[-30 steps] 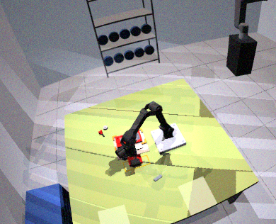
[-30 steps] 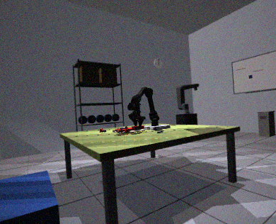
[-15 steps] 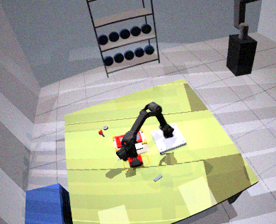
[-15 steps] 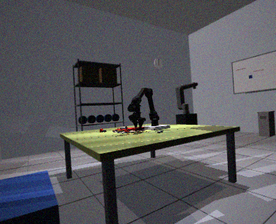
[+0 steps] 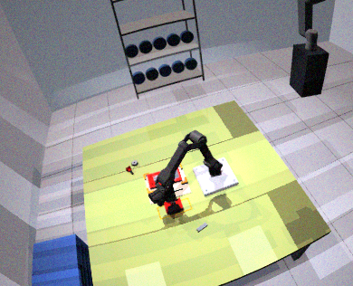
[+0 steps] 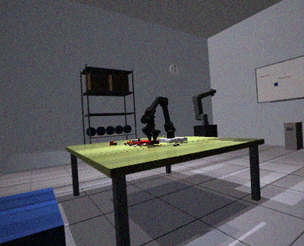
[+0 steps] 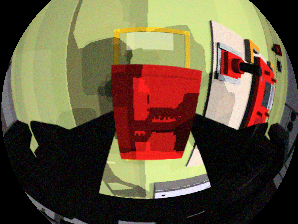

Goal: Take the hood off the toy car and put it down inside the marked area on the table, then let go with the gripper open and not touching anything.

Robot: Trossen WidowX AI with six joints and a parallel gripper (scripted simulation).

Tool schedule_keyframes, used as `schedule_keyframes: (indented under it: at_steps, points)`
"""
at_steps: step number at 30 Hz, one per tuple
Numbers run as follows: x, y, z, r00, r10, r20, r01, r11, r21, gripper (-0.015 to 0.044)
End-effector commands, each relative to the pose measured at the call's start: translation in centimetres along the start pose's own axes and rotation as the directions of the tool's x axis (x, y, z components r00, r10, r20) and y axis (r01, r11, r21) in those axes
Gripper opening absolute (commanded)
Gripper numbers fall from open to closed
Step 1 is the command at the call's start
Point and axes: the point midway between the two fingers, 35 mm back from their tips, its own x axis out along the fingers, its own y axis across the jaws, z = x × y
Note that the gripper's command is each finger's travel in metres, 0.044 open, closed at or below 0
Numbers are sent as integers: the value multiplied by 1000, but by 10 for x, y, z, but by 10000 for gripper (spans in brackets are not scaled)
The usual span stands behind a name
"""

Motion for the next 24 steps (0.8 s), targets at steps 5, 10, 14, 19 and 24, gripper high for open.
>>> schedule_keyframes:
  at_steps: [5, 10, 14, 19, 24]
  points:
    - [5, 0, 0, 1000, 0, -2, 0, 1000, 3, 0]
    - [7, 0, 0, 1000, 0, -2, 0, 1000, 3, 0]
    - [9, 0, 0, 1000, 0, -2, 0, 1000, 3, 0]
    - [11, 0, 0, 1000, 0, -2, 0, 1000, 3, 0]
    - [14, 0, -1, 1000, 0, -2, 0, 1000, 3, 0]
